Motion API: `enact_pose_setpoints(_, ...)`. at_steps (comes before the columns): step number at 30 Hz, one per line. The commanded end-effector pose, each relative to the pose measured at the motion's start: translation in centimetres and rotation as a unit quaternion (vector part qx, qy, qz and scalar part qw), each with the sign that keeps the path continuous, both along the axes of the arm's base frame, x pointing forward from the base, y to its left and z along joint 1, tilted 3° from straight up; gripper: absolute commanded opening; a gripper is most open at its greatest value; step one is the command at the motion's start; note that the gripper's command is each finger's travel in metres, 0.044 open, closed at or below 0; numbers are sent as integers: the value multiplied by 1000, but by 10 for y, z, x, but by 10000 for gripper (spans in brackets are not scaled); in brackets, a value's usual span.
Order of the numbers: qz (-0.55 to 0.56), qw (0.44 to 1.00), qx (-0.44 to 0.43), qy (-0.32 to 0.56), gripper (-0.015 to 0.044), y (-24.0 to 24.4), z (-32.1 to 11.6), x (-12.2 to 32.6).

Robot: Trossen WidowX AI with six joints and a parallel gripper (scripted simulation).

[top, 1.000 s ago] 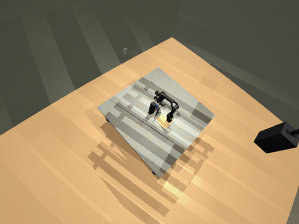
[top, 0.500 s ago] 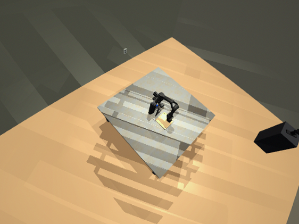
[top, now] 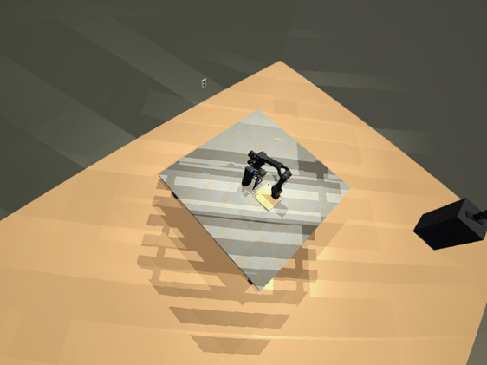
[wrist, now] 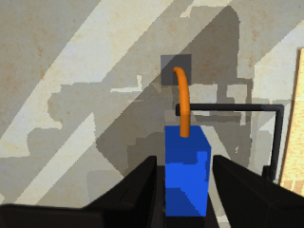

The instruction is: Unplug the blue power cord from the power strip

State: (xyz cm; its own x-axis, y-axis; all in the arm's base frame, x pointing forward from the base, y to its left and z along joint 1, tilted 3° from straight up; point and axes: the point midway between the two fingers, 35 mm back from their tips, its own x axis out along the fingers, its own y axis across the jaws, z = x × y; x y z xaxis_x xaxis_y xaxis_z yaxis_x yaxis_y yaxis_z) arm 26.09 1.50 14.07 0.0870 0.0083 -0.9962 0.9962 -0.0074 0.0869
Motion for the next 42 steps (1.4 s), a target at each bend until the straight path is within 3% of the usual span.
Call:
enact_pose_setpoints(1, -2, 1000, -2, 2, 160, 0, -5, 0)
enact_pose_setpoints(3, -2, 1000, -2, 2, 160, 0, -5, 0)
enact_pose_setpoints(7, 0, 1000, 0, 1, 55, 0, -2, 0)
enact_pose_setpoints(15, 0, 1000, 0, 1, 2, 0, -2, 0)
enact_pose_setpoints(42, -1, 1000, -3, 1, 0, -40, -3, 1)
